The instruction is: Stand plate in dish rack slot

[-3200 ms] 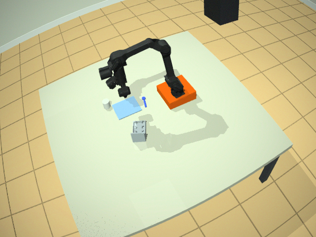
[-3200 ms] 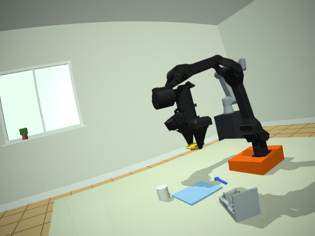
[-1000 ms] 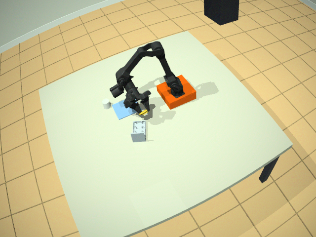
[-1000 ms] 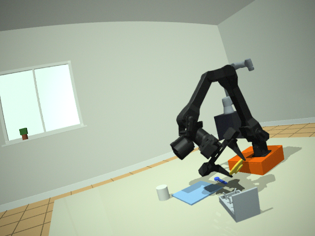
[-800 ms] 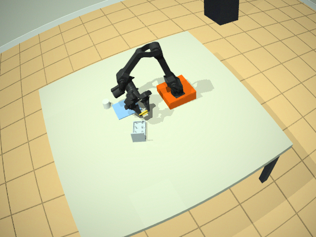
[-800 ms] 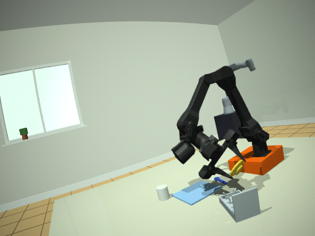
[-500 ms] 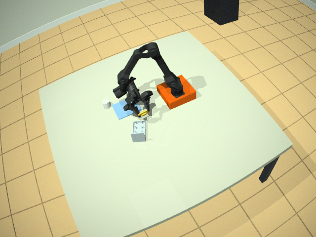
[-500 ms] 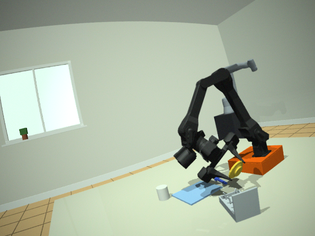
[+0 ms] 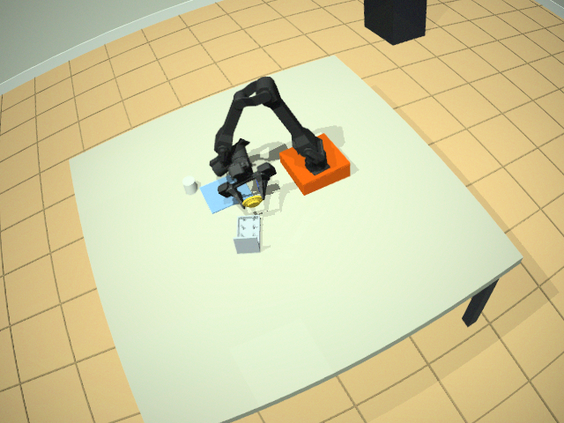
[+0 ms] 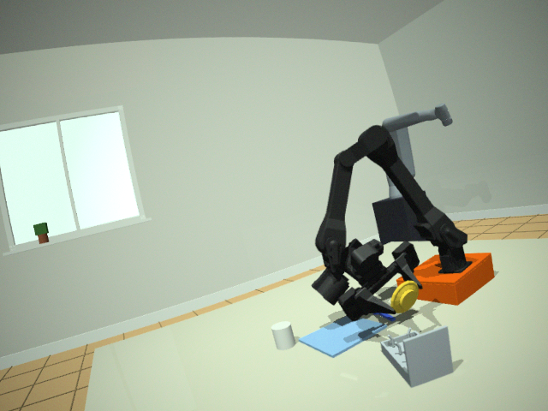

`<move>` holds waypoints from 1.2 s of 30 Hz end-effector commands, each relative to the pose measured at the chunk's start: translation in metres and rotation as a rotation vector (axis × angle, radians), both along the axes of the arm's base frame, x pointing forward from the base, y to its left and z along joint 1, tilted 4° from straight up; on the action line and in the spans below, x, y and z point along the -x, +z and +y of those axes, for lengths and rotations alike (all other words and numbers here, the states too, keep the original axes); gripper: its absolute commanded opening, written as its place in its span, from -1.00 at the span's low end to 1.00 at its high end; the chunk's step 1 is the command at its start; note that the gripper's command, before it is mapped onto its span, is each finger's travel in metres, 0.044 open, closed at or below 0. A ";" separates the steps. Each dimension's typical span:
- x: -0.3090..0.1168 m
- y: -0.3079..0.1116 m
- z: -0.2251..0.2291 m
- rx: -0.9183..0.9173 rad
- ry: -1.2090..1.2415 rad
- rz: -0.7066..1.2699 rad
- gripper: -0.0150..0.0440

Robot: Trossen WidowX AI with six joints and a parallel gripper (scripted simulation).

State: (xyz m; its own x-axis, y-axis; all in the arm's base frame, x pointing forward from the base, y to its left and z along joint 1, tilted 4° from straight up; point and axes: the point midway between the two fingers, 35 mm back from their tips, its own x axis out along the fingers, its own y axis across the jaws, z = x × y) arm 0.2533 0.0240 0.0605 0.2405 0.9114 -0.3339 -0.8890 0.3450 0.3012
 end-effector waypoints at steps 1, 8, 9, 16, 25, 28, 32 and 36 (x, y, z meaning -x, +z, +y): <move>0.000 -0.002 -0.003 -0.027 -0.020 -0.079 -0.49; -0.002 -0.002 -0.010 -0.060 -0.075 -0.263 -0.49; -0.003 -0.002 -0.011 -0.062 -0.084 -0.290 -0.49; -0.004 -0.002 -0.018 -0.065 -0.151 -0.460 -0.49; -0.004 -0.002 -0.018 -0.065 -0.153 -0.464 -0.49; -0.005 -0.007 -0.017 -0.063 -0.153 -0.462 -0.49; -0.007 -0.014 -0.015 -0.062 -0.152 -0.460 -0.49; -0.009 -0.020 -0.013 -0.060 -0.152 -0.459 -0.49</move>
